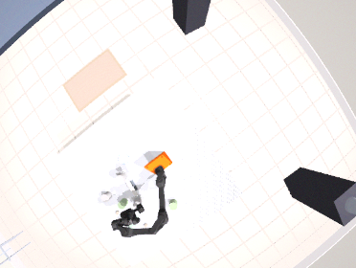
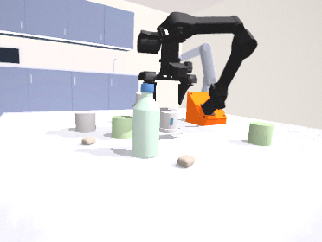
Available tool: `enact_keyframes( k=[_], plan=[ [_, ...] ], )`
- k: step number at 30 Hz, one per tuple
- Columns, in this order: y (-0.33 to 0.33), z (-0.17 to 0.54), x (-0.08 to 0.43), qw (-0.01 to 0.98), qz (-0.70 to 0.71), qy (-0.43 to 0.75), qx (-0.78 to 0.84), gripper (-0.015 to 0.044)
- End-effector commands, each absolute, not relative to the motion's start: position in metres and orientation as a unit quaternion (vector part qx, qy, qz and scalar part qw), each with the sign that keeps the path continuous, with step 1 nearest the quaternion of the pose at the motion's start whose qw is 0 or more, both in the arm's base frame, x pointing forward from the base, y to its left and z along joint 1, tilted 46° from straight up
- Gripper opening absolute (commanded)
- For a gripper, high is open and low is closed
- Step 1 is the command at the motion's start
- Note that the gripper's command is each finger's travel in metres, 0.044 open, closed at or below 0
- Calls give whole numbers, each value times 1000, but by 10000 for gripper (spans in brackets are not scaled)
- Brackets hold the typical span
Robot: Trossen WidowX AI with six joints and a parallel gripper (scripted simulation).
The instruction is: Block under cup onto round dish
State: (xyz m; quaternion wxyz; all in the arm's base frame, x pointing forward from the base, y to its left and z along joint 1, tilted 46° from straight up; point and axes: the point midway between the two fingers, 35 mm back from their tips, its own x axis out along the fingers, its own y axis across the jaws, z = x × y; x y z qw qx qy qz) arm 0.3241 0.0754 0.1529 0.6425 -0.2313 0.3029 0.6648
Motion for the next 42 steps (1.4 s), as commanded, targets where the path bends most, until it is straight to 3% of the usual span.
enact_keyframes(
  k=[1,38,42],
  plan=[
    [80,148,323,643,664,304,-229,440],
    [121,109,319,643,665,303,-228,440],
    [121,109,319,643,665,303,-228,355]
  ],
)
